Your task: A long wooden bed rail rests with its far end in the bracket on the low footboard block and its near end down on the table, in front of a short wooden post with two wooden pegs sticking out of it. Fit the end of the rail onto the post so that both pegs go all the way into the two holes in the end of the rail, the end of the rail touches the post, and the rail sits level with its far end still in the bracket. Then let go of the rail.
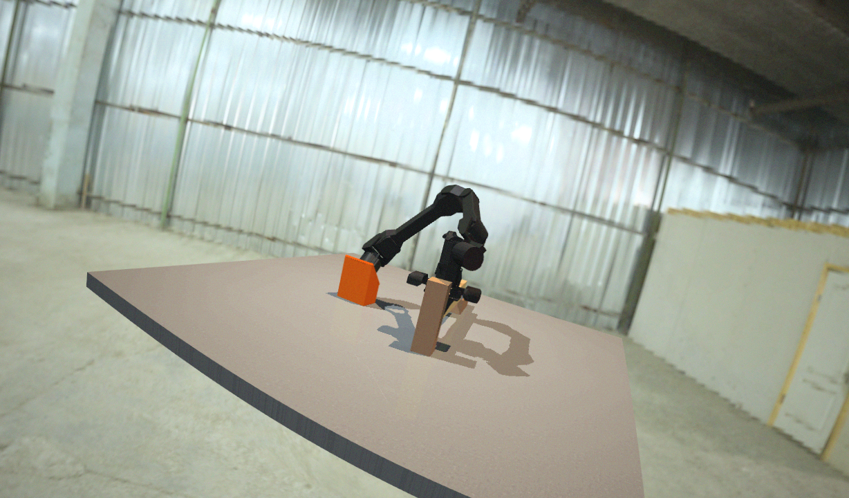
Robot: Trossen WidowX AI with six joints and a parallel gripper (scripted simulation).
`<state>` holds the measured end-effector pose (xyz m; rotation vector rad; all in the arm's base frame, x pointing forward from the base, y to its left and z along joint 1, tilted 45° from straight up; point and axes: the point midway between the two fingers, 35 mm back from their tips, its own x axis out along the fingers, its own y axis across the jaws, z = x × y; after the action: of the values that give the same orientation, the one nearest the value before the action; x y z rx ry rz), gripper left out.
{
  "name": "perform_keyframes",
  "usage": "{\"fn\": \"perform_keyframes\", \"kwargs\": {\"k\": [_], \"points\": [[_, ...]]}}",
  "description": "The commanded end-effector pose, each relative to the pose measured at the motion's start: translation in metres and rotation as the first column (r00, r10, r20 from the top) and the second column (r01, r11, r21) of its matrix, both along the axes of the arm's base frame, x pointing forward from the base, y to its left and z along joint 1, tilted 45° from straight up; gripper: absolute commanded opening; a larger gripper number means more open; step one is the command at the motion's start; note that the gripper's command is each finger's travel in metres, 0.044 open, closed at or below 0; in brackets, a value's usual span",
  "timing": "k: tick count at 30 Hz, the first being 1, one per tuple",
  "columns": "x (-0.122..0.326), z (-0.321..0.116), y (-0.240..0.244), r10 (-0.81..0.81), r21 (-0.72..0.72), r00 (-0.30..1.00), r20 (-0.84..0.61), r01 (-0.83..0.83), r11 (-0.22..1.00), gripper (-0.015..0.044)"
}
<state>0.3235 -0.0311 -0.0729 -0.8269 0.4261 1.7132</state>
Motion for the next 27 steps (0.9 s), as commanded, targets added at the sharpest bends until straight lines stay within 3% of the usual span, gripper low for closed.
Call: {"fn": "perform_keyframes", "kwargs": {"k": [1, 2, 19, 27], "points": [[0.0026, -0.0005, -0.0028, -0.001, -0.004, 1.000, 0.006, 0.001, 1.000, 0.0000], [0.0027, -0.0007, -0.0030, -0.001, -0.004, 1.000, 0.006, 0.001, 1.000, 0.0000], [0.0001, -0.0003, -0.0003, 0.000, 0.000, 1.000, 0.000, 0.000, 1.000, 0.0440], [-0.0008, 0.0091, -0.0007, 0.000, -0.001, 1.000, 0.001, 0.000, 1.000, 0.0440]]}}
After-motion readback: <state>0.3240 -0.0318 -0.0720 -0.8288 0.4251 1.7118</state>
